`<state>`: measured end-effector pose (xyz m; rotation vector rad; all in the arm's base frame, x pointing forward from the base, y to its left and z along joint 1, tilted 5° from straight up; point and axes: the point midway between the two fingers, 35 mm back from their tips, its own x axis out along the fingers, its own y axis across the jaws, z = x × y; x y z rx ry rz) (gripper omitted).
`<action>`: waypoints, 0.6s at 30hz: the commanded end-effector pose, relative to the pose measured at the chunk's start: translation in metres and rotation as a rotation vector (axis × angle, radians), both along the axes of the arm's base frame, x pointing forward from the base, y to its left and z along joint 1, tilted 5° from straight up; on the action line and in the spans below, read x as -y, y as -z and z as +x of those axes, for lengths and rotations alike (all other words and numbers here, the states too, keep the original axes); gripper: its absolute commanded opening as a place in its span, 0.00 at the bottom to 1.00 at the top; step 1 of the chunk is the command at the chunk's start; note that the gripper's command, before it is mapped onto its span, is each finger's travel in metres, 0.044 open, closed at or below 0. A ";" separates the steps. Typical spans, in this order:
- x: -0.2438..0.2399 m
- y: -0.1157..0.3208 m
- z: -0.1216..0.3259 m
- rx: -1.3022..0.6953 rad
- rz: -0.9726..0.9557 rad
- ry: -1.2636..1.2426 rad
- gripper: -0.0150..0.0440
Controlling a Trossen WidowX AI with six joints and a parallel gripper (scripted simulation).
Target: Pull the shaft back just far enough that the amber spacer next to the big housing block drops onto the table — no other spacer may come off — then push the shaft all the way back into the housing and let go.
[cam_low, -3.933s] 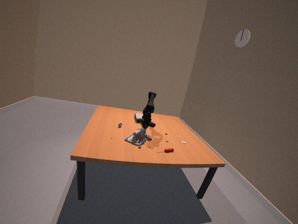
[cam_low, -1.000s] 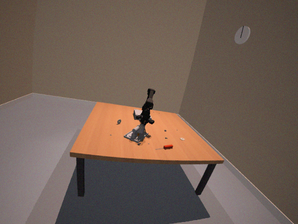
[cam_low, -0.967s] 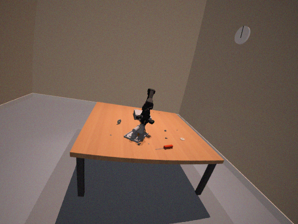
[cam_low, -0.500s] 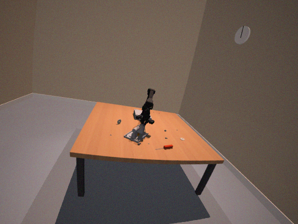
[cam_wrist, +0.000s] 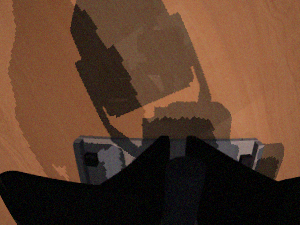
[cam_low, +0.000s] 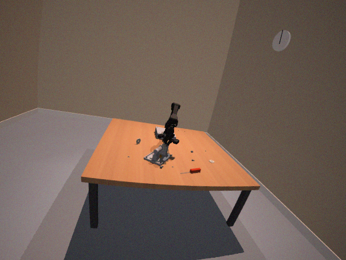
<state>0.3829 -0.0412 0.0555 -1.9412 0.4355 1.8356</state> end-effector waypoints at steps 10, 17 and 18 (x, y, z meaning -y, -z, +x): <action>0.001 -0.001 0.003 0.007 -0.001 -0.001 0.25; 0.002 -0.001 0.004 0.007 -0.001 -0.001 0.25; 0.002 -0.001 0.004 0.007 -0.001 -0.001 0.25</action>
